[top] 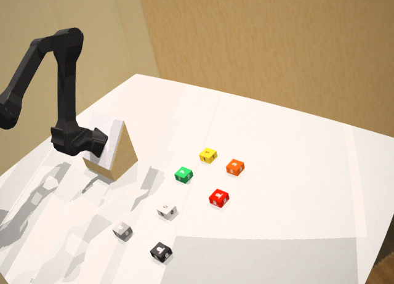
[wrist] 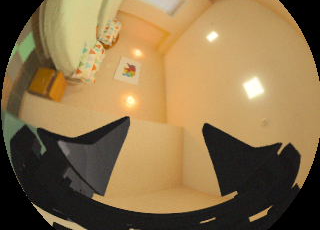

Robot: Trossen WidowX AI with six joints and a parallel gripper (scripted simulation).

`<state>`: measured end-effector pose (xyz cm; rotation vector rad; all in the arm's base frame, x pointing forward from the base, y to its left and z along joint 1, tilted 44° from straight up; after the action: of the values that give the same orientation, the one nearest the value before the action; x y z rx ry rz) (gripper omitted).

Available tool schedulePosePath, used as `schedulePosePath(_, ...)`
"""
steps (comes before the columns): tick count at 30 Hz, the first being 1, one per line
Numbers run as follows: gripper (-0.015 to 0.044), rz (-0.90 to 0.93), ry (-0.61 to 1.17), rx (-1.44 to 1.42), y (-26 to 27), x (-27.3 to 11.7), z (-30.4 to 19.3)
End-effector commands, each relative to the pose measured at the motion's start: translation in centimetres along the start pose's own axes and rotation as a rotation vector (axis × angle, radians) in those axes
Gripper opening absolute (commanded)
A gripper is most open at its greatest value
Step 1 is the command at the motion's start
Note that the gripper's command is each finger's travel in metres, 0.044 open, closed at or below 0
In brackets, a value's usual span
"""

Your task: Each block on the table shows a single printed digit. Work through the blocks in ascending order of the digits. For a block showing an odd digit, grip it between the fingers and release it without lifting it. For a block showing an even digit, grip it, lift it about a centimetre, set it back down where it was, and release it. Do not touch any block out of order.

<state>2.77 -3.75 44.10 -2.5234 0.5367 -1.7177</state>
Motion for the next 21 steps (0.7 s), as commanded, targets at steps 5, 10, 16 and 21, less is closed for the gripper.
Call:
schedulePosePath(5,0.04,0.225,-0.105,0.392,3.7,1.4,3.1)
schedulePosePath(10,0.04,0.567,-0.255,0.826,6.7,1.8,9.1)
schedulePosePath(16,0.04,1.006,-0.409,1.15,7.1,0.1,16.5)
schedulePosePath(21,0.04,1.364,-0.5,1.247,5.5,-2.5,21.4)
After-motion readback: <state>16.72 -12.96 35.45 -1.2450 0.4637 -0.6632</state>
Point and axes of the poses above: the point midway between the two fingers, 35 mm back from their tips, its own x axis out along the fingers, its own y axis across the jaws, z = x × y, the point moved 8 cm from there along -x, back along the fingers, and after that the axes turned 15 degrees about -x, right-handed, at the moved point
